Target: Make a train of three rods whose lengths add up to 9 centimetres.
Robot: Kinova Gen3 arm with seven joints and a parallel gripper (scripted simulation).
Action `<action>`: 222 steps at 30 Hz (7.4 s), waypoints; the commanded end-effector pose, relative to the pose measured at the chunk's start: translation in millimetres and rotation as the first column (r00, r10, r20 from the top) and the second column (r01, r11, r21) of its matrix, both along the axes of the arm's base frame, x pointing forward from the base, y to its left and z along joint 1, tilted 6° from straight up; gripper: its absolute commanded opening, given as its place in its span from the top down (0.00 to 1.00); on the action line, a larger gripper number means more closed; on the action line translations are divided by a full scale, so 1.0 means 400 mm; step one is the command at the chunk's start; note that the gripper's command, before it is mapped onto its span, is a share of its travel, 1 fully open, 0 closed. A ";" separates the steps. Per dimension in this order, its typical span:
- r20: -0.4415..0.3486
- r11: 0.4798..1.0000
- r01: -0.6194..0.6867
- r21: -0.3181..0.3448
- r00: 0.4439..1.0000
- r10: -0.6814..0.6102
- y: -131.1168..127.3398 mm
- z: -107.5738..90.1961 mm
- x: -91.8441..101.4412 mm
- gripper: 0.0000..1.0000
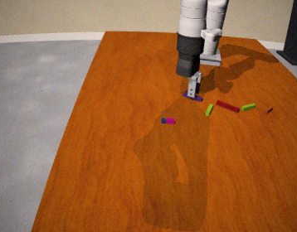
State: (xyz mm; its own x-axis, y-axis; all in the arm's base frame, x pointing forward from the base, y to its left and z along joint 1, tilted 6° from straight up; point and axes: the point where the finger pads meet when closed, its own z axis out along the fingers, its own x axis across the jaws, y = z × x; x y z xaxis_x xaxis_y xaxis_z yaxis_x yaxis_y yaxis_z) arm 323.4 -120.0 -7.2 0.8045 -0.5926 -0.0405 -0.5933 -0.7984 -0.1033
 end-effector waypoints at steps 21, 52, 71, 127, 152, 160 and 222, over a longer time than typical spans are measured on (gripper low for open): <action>-0.001 1.000 0.002 0.000 1.000 -0.002 0.002 -0.032 -0.001 0.46; -0.001 1.000 0.002 0.000 1.000 -0.002 0.002 -0.032 -0.001 0.46; -0.001 1.000 0.002 0.000 1.000 -0.002 0.002 -0.032 -0.001 0.76; -0.001 1.000 0.002 0.000 1.000 -0.002 -0.025 0.217 -0.008 0.76; 0.047 0.895 -0.445 -0.025 0.894 0.445 -0.122 0.217 0.285 0.76; 0.047 0.876 -0.481 -0.026 0.875 0.482 -0.132 0.213 0.309 0.76; 0.048 0.875 -0.483 -0.027 0.874 0.484 -0.111 -0.003 0.321 0.76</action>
